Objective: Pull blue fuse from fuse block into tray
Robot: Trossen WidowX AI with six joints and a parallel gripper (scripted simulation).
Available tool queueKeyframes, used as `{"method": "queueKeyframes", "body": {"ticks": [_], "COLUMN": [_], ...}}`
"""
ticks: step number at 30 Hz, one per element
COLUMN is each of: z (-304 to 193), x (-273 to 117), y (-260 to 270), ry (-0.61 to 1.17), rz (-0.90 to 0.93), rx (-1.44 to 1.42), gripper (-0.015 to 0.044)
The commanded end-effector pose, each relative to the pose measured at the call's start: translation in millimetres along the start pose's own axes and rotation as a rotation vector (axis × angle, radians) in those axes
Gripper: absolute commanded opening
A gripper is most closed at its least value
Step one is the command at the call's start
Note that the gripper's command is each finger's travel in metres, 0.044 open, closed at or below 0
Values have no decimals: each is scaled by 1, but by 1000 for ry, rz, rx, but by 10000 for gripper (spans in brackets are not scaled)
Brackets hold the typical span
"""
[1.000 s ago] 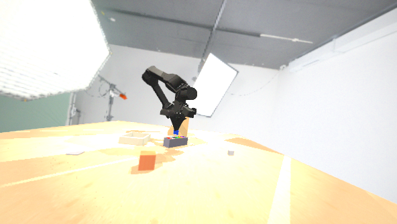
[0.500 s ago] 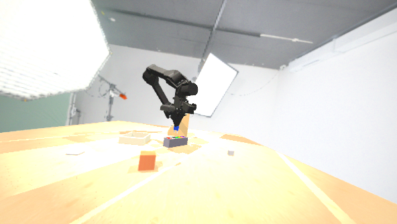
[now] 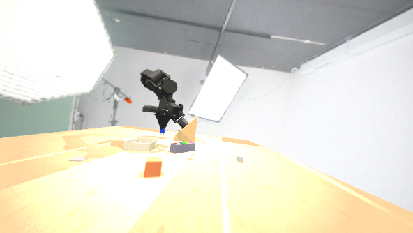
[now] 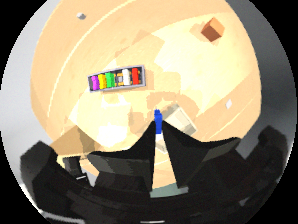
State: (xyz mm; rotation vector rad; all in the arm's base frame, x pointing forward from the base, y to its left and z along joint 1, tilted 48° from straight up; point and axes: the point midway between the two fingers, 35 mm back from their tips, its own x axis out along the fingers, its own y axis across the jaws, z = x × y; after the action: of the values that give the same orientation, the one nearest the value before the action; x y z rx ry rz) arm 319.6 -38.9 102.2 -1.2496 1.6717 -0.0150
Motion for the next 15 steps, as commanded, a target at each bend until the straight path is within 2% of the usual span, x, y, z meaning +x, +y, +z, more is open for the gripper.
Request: {"method": "queueKeyframes", "body": {"ticks": [1, 10, 15], "z": [-19, -76, -80], "x": [0, -2, -1], "y": [-14, -43, -45], "ry": [4, 19, 21], "rz": [-4, -15, -16], "rx": [-6, -4, -4], "gripper": [0, 0, 0]}}
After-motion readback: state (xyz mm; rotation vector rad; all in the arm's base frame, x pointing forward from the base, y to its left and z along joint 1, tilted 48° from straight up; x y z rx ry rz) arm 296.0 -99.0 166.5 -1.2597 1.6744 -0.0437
